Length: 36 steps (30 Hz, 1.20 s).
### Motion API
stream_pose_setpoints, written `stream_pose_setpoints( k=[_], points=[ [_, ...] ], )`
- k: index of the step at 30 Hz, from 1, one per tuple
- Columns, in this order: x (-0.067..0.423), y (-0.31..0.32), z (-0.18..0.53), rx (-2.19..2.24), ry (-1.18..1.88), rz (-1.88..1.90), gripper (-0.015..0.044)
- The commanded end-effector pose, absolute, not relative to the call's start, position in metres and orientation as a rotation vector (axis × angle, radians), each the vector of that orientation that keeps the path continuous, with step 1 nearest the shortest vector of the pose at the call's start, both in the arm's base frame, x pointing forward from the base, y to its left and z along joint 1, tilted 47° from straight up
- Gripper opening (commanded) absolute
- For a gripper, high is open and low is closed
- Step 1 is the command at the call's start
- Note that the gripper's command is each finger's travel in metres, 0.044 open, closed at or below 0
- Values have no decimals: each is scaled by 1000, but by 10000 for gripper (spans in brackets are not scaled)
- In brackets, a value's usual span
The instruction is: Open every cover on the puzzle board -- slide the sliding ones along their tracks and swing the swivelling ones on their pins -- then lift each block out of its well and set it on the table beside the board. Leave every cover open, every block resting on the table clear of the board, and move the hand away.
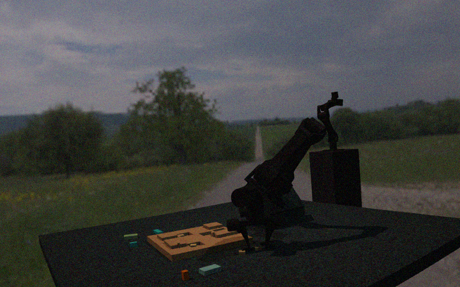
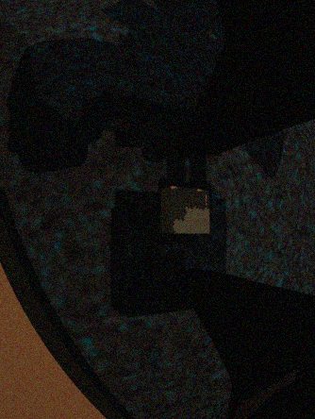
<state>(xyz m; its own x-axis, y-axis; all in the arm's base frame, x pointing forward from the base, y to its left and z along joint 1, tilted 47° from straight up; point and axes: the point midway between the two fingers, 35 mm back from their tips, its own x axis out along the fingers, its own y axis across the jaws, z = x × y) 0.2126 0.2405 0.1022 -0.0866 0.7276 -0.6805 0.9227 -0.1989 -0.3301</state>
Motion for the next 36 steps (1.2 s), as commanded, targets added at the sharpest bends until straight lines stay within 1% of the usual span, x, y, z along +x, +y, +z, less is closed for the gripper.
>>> stream_pose_setpoints(
  k=[1, 5, 30, 36],
  points=[
    [213, 240, 103, 1937, 1813, -1156, 342],
    [213, 239, 104, 1937, 1812, -1156, 440],
    [219, 185, 154, 1940, 1805, -1162, 440],
    [241, 180, 147, 1941, 1795, -1166, 282]
  ],
)
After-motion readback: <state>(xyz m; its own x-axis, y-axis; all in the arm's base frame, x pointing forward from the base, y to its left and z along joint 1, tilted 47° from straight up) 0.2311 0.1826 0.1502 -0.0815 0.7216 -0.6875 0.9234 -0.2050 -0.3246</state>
